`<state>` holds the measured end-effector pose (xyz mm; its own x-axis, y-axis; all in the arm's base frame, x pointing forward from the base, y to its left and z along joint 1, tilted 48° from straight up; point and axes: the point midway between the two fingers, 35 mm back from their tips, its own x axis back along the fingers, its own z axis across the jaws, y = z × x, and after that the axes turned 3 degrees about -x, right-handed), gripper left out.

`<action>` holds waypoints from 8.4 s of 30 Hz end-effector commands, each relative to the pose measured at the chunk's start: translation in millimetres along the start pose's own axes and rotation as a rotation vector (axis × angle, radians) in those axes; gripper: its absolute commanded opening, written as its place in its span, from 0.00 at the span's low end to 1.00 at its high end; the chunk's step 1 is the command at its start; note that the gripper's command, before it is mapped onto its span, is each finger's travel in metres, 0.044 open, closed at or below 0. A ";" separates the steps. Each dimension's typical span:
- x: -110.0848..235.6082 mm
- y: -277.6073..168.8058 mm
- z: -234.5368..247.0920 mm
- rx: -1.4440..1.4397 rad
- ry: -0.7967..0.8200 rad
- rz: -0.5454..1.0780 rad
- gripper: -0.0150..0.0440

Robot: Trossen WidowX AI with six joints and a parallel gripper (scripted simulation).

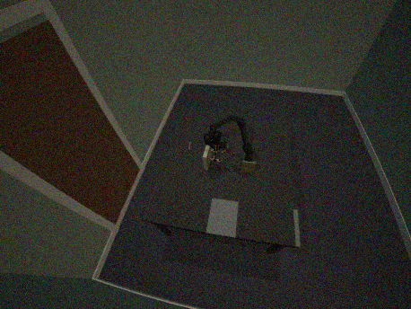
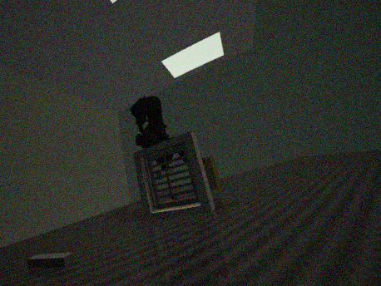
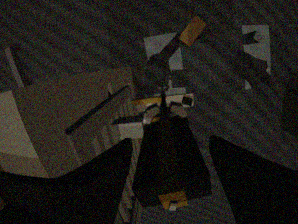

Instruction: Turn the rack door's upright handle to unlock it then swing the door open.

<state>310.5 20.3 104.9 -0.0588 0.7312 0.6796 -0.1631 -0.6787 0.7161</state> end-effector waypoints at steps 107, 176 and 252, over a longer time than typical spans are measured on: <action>-1.3 0.3 1.7 3.399 -0.003 -0.005 0.33; -1.5 -47.5 -72.1 2.378 0.002 0.000 0.28; -0.6 -159.6 -99.9 1.477 0.005 0.005 0.59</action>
<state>238.0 135.3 -25.3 -0.0627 0.7263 0.6846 0.9668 -0.1260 0.2223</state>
